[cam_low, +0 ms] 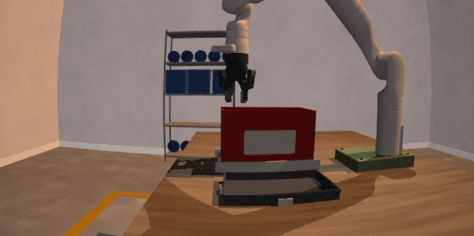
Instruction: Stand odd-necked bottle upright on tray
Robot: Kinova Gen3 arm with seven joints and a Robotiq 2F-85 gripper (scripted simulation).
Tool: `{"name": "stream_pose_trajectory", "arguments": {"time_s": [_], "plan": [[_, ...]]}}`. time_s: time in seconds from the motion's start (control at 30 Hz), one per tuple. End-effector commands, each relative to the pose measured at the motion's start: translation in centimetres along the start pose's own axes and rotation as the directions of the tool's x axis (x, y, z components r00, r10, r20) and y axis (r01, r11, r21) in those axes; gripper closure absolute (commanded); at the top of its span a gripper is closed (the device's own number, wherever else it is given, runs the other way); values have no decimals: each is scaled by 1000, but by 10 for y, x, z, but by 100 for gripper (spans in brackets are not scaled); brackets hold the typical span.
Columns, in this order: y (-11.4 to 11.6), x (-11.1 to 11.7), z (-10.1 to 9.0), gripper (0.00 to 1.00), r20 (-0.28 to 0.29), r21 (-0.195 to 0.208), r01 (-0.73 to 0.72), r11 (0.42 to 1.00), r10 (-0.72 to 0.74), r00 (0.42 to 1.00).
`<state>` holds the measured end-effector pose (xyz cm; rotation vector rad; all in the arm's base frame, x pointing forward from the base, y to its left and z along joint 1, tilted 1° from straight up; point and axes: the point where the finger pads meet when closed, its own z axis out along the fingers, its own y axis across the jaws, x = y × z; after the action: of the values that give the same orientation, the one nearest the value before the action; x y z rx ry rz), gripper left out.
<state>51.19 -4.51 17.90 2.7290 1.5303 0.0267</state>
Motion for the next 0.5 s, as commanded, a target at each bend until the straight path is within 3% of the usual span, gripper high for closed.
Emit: {"name": "stream_pose_trajectory", "arguments": {"time_s": [0.0, 0.47], "plan": [[0, -1, 2, 36, 1, 1, -1, 1000, 1, 1000], [0, -1, 5, 36, 1, 1, -1, 1000, 1, 1000]]}}
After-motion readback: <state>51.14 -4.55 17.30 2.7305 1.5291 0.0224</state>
